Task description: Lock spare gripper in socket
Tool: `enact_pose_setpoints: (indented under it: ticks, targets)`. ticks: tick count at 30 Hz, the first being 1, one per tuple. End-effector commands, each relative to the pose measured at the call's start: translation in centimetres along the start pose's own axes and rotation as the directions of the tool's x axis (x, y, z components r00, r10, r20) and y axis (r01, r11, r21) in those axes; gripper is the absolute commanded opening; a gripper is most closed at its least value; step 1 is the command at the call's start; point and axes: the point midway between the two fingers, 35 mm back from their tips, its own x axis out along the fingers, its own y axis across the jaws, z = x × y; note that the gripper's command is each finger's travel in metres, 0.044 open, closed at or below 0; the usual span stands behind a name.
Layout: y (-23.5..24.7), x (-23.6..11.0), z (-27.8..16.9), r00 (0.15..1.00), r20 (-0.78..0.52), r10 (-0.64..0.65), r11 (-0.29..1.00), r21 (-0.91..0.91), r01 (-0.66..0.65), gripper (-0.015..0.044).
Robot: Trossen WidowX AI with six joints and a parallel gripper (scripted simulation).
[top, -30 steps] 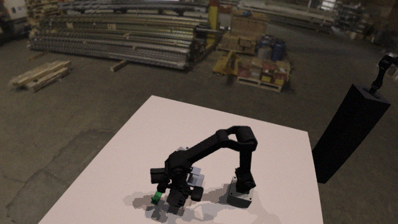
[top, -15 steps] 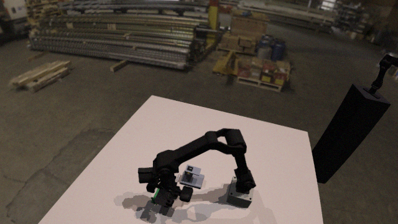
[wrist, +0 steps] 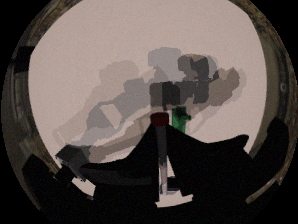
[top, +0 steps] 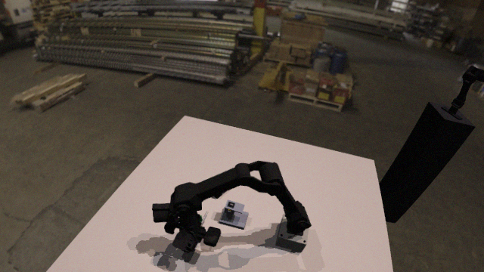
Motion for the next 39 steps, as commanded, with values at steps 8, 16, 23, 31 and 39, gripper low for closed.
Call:
enact_pose_setpoints:
  ticks: [8, 16, 23, 31, 39]
  targets:
    - [-3.0, -0.2, 1.3, 1.000, 0.004, -0.007, 1.000, 0.015, 0.007, 0.0000]
    - [-4.8, 0.0, 2.1, 1.000, 0.005, -0.009, 1.000, 0.022, 0.009, 0.0000]
    - [-5.0, 0.5, 2.1, 1.000, 0.005, -0.009, 1.000, 0.022, 0.009, 0.0000]
    - [-5.1, 1.7, 2.0, 1.000, 0.004, -0.009, 1.000, 0.022, 0.009, 0.0000]
    - [-5.2, 2.8, 1.8, 1.000, 0.005, -0.012, 1.000, 0.021, 0.012, 0.0000]
